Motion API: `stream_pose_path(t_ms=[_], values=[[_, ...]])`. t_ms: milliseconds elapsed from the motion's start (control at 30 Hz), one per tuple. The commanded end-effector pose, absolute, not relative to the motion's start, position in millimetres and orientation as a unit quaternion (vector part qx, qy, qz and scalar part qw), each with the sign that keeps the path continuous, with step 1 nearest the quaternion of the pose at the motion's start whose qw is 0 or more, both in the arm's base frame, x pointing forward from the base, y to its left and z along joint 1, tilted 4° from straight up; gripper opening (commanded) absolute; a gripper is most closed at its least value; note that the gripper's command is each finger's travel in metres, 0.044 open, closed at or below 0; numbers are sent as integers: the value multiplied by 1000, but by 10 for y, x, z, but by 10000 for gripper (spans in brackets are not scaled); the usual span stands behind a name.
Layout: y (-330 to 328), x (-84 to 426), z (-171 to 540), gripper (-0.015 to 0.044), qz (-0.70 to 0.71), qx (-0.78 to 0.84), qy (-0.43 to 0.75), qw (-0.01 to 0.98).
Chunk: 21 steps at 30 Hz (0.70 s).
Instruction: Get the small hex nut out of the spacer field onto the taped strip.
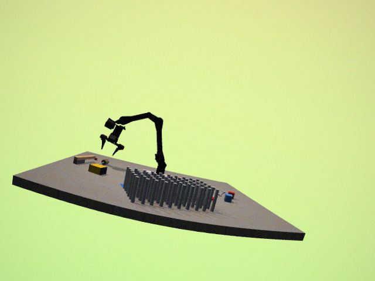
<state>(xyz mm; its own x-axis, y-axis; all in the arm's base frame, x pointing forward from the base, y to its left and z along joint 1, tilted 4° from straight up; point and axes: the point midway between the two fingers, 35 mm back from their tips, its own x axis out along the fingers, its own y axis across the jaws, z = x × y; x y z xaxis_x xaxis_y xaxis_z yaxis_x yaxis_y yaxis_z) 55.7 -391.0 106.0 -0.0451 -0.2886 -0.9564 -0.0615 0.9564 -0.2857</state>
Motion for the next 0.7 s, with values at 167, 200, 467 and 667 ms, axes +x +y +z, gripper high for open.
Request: stream_pose_path(t_ms=[167,200,467,667], values=[[-3911,540,1027,440,-199,21,673,712],[-3911,536,1018,440,-229,63,656,716],[-3912,501,968,440,-427,402,474,657],[-3918,476,961,440,-494,587,334,548]])
